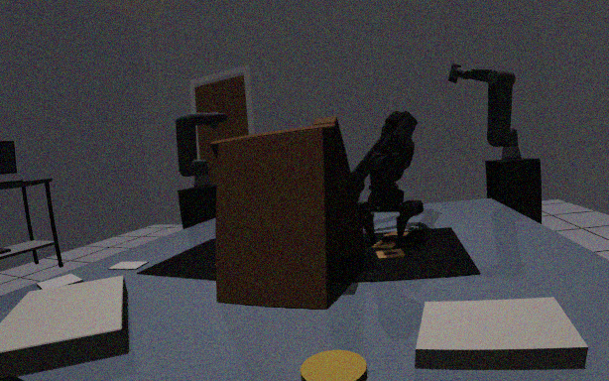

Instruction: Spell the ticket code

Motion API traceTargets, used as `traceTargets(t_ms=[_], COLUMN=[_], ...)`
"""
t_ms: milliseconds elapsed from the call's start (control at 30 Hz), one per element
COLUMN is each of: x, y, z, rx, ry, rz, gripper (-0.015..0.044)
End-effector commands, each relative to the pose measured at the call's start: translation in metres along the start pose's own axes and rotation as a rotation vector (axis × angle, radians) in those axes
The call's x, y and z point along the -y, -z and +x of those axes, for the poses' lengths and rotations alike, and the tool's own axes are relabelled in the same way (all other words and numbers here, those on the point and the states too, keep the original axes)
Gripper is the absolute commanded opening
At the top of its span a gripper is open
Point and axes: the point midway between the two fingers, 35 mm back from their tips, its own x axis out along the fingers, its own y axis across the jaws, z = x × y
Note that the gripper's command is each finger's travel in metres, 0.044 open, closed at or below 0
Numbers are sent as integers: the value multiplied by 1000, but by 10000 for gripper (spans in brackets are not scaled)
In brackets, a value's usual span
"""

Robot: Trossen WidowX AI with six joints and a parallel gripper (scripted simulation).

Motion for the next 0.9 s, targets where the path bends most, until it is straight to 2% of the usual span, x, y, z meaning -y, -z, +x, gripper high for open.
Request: traceTargets(t_ms=[0, 267, 300, 700, 867], x=[-1, -1, -1, 0, 0], y=[0, 0, 0, 0, 0], z=[6, 6, 6, 6, 1], rx=[-1, -1, 1, -1, -1], ry=[-3, -3, -2, -3, -3], rz=[6, 6, 4, 6, 6], gripper=[340, 340, 314, 234, 103])
